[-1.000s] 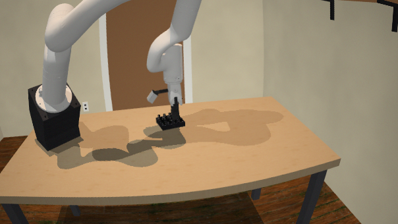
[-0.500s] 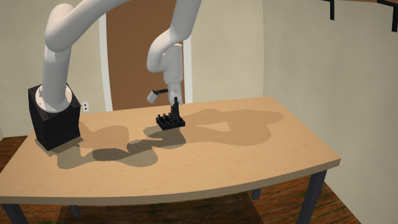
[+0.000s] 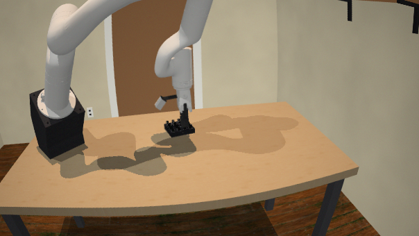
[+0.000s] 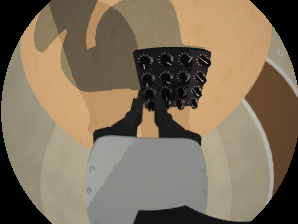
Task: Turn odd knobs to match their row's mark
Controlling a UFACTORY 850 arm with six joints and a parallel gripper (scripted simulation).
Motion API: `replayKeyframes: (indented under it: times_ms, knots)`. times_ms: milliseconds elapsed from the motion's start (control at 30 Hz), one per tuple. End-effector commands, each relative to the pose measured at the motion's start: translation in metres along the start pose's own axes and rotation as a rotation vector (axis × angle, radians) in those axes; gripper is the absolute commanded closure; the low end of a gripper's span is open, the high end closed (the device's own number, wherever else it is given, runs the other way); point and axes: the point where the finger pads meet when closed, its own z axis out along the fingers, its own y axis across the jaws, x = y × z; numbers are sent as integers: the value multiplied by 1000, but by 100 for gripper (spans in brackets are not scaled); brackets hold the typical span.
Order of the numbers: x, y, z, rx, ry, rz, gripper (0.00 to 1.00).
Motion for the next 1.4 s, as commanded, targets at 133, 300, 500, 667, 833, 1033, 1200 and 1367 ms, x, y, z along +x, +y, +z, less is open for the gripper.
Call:
replayKeyframes:
  times_ms: [133,300,500,667,833,1033,1200,1367]
  knots:
    - [-1,0,5,0,-1,0,81]
    - [-1,0,6,0,-1,0,81]
    - [-1,0,7,0,-1,0,81]
    - [-1,0,7,0,-1,0,81]
    - [-1,0,7,0,-1,0,81]
    - [-1,0,7,0,-1,0,81]
    - [-1,0,7,0,-1,0,81]
    - [-1,0,7,0,-1,0,81]
